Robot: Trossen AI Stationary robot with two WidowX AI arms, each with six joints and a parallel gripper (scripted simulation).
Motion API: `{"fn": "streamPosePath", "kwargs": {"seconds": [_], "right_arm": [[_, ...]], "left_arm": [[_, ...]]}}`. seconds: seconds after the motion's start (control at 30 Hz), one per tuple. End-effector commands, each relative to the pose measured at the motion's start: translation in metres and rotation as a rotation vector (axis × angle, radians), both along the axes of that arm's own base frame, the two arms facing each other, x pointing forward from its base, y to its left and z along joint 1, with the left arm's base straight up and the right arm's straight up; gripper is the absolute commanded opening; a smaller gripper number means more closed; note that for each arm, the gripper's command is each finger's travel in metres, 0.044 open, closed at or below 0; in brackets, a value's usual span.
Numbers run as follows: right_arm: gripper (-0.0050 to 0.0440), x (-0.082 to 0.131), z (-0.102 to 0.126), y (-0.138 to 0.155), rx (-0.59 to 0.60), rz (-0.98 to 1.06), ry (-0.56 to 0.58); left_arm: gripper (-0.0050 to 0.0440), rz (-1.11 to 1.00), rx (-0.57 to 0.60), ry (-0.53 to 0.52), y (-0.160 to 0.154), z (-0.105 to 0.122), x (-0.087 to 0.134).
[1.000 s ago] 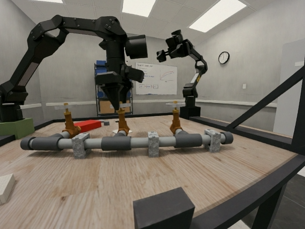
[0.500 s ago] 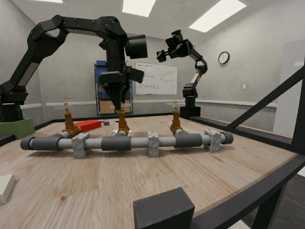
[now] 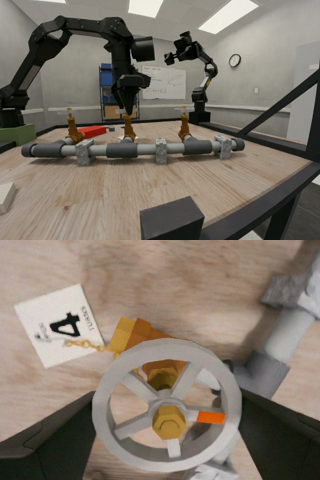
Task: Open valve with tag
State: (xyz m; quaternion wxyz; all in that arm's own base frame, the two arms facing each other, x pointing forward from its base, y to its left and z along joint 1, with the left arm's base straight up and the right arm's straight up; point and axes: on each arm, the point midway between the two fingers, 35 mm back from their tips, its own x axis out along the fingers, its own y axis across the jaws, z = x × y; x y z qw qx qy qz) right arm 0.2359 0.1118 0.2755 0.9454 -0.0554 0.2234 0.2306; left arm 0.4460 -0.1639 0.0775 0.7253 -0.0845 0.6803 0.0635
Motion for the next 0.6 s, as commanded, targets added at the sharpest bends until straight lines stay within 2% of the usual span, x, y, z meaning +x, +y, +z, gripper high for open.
{"fn": "streamPosePath", "kwargs": {"seconds": [0.0,0.3,0.37,0.57], "right_arm": [[0.04,-0.0008,0.0103,0.0004,0.013,0.001,-0.024],[0.04,-0.0008,0.0103,0.0004,0.013,0.001,-0.024],[0.04,-0.0008,0.0103,0.0004,0.013,0.001,-0.024],[0.04,-0.0008,0.0103,0.0004,0.013,0.001,-0.024]], "left_arm": [[0.0295,0.157,-0.015,-0.032,0.0012,0.0181,-0.0008],[0.0295,0.451,-0.036,-0.025,0.0012,0.0173,-0.0009],[0.0295,0.451,-0.036,-0.025,0.0012,0.0173,-0.0009],[0.0295,0.683,-0.052,-0.017,0.0014,0.0164,-0.0011]]}}
